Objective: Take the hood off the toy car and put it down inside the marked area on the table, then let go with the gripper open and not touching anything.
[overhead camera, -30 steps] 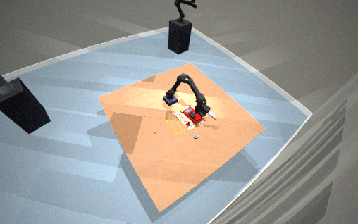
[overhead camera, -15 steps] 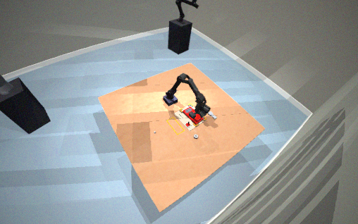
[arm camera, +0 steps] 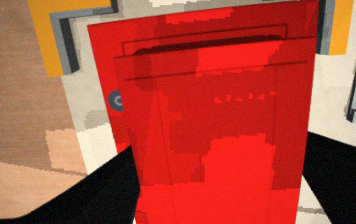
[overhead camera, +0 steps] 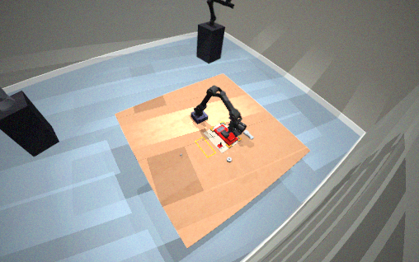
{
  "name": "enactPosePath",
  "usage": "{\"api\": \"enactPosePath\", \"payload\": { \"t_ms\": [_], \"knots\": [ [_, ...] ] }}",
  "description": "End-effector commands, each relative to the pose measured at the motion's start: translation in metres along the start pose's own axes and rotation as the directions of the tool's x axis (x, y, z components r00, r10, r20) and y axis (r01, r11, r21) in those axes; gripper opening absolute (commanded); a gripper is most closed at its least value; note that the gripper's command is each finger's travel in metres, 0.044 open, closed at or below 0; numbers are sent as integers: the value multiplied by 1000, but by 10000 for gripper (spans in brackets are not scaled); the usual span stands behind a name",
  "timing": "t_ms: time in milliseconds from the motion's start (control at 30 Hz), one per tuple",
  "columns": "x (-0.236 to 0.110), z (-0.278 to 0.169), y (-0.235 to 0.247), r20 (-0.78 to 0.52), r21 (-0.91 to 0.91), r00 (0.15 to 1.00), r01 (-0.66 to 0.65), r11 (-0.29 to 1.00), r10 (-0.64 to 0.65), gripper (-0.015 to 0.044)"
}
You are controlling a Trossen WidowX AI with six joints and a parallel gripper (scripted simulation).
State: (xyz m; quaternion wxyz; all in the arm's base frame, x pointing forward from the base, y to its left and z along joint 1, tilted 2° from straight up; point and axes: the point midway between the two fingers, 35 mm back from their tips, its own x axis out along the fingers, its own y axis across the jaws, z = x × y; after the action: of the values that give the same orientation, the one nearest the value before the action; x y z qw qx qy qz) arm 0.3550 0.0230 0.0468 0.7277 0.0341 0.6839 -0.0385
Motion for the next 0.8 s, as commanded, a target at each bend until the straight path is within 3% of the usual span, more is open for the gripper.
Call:
{"api": "enactPosePath", "payload": {
  "t_ms": [0,767],
  "knots": [
    [-4,1,0,4,0,1000,-1,1000,1,0],
    [-19,1,0,4,0,1000,-1,1000,1,0]
  ]
}}
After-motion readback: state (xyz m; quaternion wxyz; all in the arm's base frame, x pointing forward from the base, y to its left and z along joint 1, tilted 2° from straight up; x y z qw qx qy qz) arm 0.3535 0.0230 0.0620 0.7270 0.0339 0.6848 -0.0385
